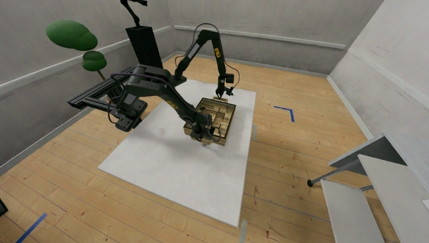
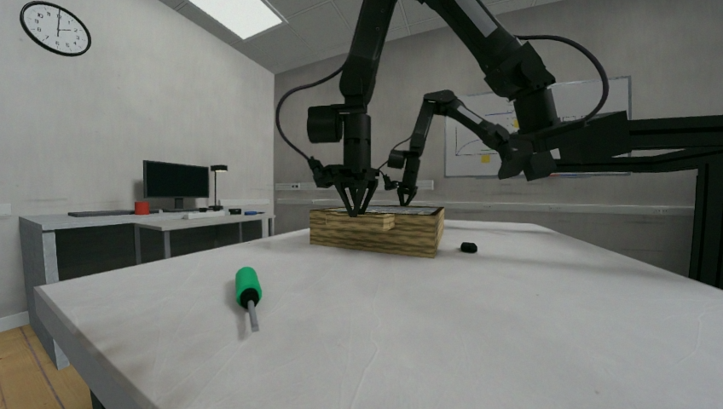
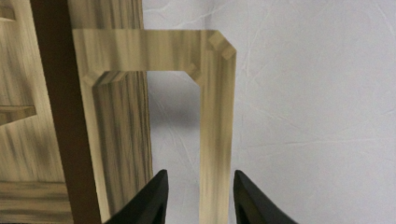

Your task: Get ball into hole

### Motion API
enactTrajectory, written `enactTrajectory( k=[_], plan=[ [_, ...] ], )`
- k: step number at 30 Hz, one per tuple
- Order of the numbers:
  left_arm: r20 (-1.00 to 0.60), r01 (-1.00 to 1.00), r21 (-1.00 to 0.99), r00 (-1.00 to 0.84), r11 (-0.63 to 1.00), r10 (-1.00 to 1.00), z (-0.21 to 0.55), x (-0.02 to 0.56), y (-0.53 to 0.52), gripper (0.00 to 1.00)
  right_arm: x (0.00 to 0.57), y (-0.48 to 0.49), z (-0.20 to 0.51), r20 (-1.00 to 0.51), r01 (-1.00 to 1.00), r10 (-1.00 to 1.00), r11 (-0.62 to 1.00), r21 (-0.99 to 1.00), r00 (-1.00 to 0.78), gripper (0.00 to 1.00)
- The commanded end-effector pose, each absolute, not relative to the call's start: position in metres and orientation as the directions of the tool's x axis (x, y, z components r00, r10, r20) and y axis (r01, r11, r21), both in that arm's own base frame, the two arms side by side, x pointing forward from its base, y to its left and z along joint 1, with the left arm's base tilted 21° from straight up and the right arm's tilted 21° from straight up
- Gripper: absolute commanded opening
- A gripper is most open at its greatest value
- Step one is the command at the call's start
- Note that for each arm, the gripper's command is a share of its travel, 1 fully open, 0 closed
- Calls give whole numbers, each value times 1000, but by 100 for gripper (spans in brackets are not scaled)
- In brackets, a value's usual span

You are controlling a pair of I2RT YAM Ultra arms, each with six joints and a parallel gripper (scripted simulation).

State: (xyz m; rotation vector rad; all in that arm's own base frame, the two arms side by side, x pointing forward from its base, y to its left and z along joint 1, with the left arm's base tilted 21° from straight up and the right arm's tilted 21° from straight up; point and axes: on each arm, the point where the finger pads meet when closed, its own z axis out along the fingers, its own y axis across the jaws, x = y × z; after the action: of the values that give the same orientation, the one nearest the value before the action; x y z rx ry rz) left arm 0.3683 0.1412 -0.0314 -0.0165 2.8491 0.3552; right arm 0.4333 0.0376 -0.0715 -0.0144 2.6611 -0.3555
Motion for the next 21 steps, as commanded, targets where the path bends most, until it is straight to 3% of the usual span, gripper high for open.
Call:
enactTrajectory(
  k=[1, 21],
  plan=[
    [-316, -57, 256, -949, 965, 28, 1, 382, 139, 36, 457, 53, -44, -515, 41, -86, 972, -230, -853, 36],
    [-323, -57, 254, -946, 965, 29, 38, 371, 128, 36, 457, 53, -44, -515, 41, -86, 972, -230, -853, 36]
  ],
)
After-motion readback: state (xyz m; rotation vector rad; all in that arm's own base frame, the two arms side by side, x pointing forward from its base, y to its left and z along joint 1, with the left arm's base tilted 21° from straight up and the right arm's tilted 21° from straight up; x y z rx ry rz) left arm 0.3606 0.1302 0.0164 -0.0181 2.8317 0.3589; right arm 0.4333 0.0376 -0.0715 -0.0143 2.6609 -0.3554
